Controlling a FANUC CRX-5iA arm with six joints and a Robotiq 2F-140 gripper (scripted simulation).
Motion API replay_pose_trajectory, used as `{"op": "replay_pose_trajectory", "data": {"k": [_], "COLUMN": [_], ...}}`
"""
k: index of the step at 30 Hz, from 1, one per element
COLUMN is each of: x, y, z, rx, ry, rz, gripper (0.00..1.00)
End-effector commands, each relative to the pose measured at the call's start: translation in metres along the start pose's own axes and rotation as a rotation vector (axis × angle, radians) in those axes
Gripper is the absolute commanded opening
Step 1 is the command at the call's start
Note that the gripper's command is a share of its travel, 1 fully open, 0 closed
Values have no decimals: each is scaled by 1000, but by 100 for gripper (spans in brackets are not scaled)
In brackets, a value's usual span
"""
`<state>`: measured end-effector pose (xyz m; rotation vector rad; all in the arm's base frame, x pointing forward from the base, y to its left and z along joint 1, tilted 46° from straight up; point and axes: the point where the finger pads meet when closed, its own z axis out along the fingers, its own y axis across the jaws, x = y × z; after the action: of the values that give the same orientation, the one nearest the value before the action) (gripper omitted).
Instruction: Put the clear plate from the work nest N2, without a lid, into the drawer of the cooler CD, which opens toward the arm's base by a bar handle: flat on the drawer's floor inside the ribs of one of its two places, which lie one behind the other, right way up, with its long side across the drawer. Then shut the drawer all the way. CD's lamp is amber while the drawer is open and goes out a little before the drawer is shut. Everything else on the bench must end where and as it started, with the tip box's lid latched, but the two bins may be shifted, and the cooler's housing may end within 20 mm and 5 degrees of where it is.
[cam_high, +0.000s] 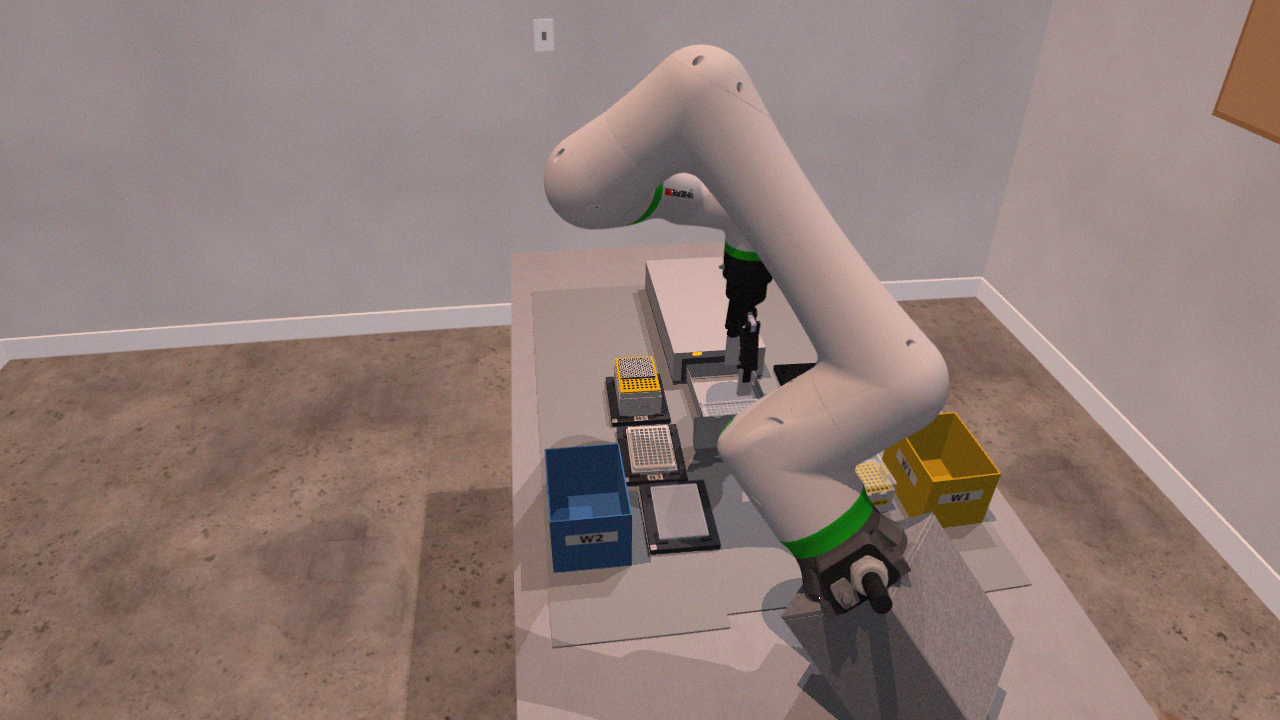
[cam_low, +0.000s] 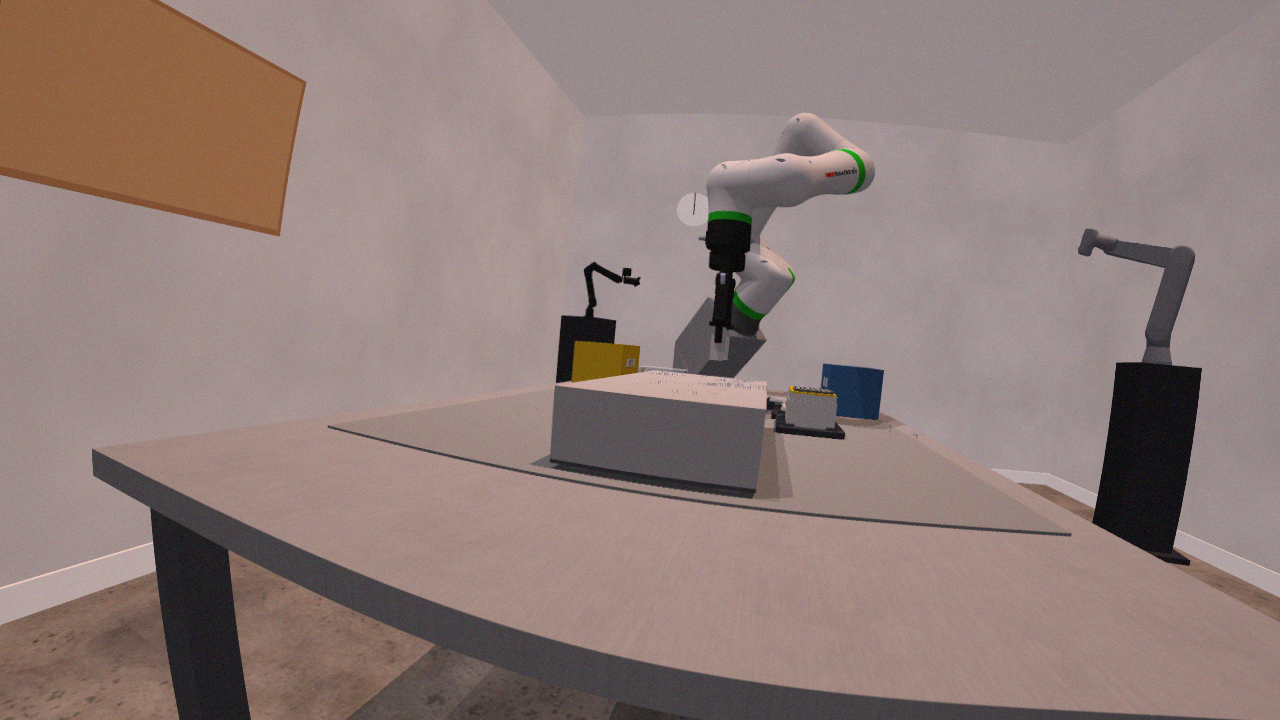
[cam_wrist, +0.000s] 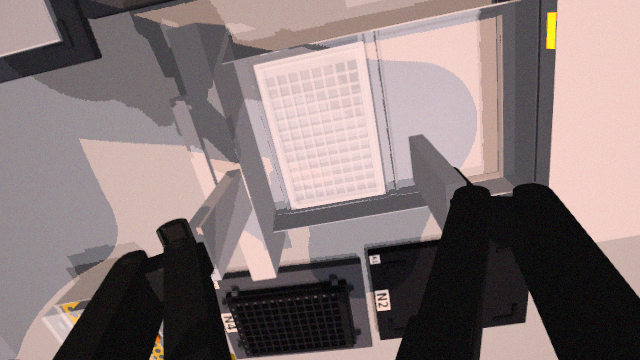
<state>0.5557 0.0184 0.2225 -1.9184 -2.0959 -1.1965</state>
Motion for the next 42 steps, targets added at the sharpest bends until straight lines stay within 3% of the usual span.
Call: {"op": "replay_pose_trajectory", "data": {"k": [1, 24, 42], "x": [0, 0, 0], "y": [0, 0, 0], "z": [-4, -32, -33], "rx": [0, 0, 0], "ry": [0, 0, 0], "rz": [0, 0, 0], "gripper": [66, 66, 66]}}
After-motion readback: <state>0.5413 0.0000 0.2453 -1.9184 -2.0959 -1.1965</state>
